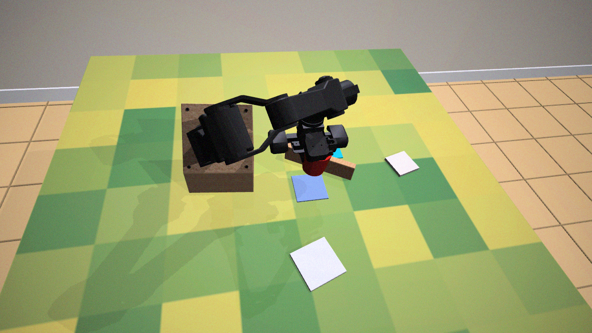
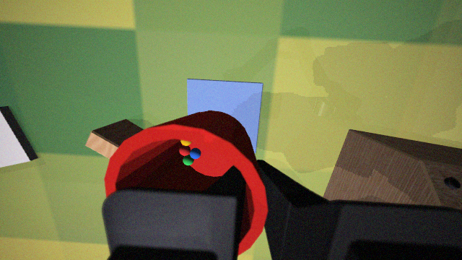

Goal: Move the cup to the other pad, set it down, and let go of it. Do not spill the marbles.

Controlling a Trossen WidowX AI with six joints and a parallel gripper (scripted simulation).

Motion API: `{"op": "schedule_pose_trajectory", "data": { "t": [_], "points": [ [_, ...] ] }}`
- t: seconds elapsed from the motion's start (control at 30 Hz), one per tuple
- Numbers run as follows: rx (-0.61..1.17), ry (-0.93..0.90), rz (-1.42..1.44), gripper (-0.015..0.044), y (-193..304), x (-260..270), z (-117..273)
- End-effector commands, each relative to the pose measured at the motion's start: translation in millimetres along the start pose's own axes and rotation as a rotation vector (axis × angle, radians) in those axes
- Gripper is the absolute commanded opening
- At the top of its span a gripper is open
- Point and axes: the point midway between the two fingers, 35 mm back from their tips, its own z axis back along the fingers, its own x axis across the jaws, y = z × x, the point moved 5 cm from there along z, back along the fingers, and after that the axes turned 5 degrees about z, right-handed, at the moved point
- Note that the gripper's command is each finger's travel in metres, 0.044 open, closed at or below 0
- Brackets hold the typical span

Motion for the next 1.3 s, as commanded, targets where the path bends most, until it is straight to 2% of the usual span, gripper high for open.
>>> {"op": "schedule_pose_trajectory", "data": {
  "t": [0.0, 1.27],
  "points": [
    [0.0, 0.0, 0.0, 0.0, 0.8, 0.5, -0.1],
    [0.006, 0.0, -0.004, 0.0, 53.0, 40.0, 3.8]
  ]
}}
